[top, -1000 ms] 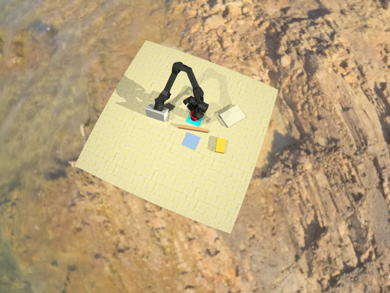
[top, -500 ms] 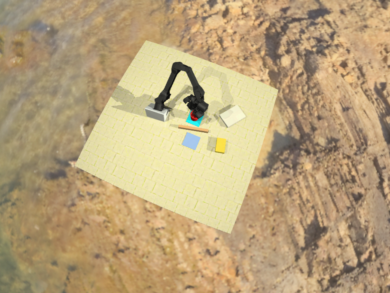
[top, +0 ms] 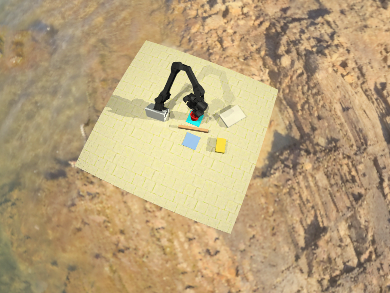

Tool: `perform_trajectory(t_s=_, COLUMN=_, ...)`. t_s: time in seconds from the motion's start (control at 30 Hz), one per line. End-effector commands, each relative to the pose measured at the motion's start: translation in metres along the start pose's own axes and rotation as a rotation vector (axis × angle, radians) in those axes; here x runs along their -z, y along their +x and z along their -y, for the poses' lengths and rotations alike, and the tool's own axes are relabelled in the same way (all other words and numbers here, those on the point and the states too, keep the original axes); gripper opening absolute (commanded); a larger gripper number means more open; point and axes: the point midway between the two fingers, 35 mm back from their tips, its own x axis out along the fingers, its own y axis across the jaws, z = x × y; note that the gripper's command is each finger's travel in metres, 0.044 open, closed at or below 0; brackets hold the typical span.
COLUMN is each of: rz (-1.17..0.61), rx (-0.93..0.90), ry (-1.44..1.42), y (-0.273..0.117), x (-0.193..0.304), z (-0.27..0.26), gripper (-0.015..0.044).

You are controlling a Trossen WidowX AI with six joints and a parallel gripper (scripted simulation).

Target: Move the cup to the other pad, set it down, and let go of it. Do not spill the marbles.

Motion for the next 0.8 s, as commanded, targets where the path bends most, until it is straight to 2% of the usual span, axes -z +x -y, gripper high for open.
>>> perform_trajectory(t_s=0.0, rz=0.0, rx=-0.001, ry=0.001, y=0.001, x=0.0, z=0.0, gripper=0.0207)
perform_trajectory(t_s=0.3, rz=-0.002, rx=0.001, ry=0.0, y=-0.005, x=0.0, z=0.001, gripper=0.044)
perform_trajectory(t_s=0.77, rz=-0.006, rx=0.006, ry=-0.007, y=-0.058, x=0.0, z=0.0, gripper=0.044)
